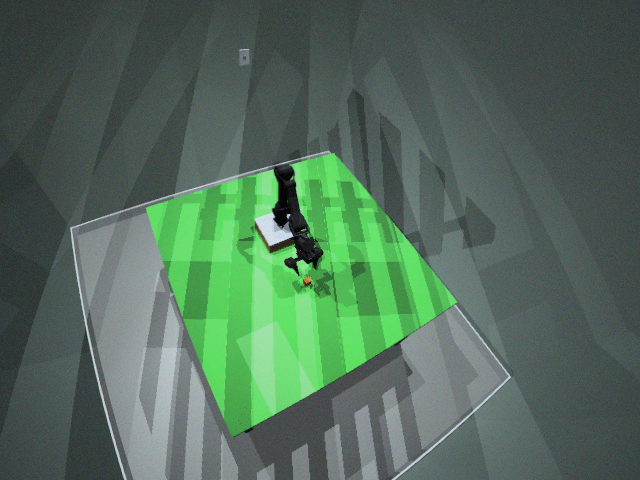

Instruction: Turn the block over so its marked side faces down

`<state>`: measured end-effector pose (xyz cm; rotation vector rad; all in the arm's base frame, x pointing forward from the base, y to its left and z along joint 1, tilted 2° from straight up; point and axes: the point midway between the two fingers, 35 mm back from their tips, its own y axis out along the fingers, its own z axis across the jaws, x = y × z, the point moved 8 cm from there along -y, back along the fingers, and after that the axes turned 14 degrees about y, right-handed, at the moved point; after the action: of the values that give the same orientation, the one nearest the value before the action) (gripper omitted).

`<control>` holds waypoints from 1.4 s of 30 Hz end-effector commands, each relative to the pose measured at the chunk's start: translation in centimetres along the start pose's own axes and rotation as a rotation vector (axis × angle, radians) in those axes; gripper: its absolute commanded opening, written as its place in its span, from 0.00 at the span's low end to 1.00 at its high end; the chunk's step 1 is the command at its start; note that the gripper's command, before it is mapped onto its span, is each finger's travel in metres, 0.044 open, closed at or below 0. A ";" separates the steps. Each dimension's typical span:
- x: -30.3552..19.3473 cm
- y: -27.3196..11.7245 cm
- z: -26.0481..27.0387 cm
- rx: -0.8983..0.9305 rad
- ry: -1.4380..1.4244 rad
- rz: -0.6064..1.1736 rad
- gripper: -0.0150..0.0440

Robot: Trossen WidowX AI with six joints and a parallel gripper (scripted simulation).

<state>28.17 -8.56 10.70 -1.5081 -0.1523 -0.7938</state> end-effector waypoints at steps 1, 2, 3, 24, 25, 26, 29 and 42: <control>0.3 -0.1 0.1 -0.012 -0.005 0.036 1.00; 0.8 0.1 0.2 -0.017 -0.005 0.064 1.00; 1.4 0.2 0.3 -0.022 -0.004 0.097 1.00; 8.6 1.4 2.1 -0.148 -0.003 0.571 1.00; 8.5 1.6 2.0 -0.148 -0.003 0.571 1.00; 8.0 2.3 1.9 -0.148 -0.003 0.571 1.00; 6.7 4.3 1.6 -0.148 -0.003 0.571 1.00; 5.6 6.0 1.4 -0.148 -0.003 0.571 1.00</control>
<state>36.21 -10.12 9.55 -1.5772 0.3259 -0.3484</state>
